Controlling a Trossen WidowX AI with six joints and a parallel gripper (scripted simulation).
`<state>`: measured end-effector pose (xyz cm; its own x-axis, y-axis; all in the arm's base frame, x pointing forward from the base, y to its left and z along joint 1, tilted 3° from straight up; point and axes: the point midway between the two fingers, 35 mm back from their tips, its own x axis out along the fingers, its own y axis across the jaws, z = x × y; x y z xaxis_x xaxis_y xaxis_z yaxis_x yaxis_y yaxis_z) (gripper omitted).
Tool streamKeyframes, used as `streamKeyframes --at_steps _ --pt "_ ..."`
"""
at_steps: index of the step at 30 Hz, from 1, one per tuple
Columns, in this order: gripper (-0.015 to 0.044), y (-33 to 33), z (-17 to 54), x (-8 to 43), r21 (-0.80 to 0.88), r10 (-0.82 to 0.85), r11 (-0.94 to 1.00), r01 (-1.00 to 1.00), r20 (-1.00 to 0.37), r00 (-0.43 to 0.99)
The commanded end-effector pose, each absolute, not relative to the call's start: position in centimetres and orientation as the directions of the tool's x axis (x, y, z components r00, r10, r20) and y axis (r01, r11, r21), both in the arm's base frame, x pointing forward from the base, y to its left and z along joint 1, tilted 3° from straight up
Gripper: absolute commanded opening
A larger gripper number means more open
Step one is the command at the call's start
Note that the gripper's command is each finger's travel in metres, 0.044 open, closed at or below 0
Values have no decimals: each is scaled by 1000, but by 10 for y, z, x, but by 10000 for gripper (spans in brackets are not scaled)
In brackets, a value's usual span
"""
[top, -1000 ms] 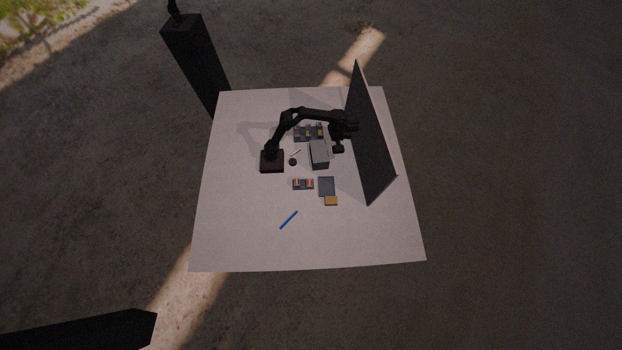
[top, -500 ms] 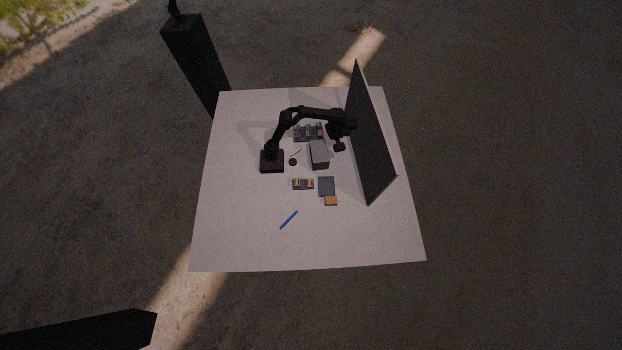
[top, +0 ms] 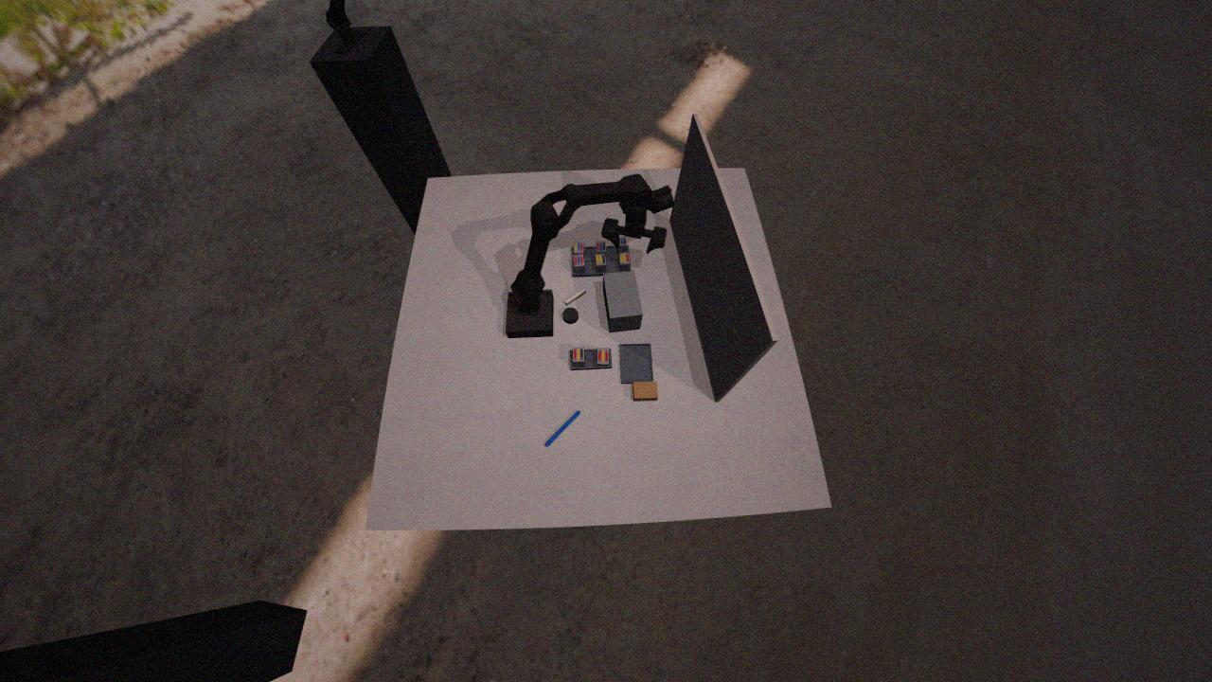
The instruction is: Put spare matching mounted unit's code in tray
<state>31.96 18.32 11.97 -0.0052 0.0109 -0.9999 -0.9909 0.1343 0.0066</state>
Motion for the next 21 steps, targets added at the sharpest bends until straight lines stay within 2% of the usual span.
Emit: streamKeyframes --at_steps 1,9,14,21 --pt "440 207 118 296 17 17 -145 -989 -1000 -20" --pt "440 207 118 296 17 17 -145 -989 -1000 -20" --pt "309 211 91 295 17 17 -145 -989 -1000 -20" --pt "300 211 79 293 18 17 -145 -989 -1000 -20"
